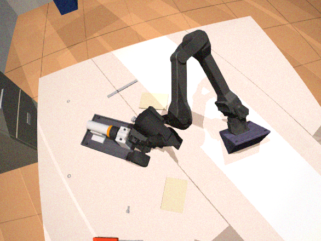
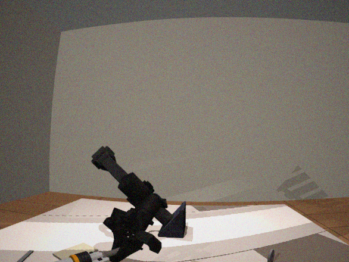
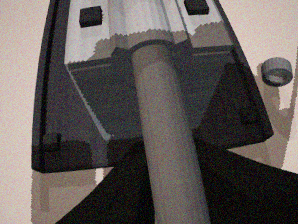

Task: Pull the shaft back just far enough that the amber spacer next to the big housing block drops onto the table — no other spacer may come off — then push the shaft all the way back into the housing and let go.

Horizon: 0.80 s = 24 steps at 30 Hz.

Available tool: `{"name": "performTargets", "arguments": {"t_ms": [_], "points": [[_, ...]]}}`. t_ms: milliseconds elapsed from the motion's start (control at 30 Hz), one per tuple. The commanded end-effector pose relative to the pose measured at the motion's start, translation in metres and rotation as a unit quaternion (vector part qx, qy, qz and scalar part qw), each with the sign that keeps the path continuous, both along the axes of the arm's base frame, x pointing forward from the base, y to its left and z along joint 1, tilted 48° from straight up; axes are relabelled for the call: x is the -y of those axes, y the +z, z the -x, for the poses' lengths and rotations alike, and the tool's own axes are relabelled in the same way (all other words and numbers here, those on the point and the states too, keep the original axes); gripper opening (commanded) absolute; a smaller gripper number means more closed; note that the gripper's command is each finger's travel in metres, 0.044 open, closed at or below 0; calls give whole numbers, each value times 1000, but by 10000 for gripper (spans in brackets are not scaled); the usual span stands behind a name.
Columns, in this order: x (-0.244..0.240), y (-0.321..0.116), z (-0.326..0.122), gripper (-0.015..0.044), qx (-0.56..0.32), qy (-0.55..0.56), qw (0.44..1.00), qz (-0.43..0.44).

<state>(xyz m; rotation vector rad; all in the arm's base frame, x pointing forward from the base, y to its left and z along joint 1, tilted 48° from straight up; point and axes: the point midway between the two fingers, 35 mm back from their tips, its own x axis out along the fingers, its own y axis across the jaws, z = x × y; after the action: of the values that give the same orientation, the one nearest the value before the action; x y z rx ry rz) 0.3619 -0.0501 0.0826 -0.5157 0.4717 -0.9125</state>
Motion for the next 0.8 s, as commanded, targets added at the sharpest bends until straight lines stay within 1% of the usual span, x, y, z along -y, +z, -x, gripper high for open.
{"name": "performTargets", "arguments": {"t_ms": [0,767], "points": [[0,0,1,0,1,0,1000,0],[-1,-1,3,0,1,0,1000,0]]}}
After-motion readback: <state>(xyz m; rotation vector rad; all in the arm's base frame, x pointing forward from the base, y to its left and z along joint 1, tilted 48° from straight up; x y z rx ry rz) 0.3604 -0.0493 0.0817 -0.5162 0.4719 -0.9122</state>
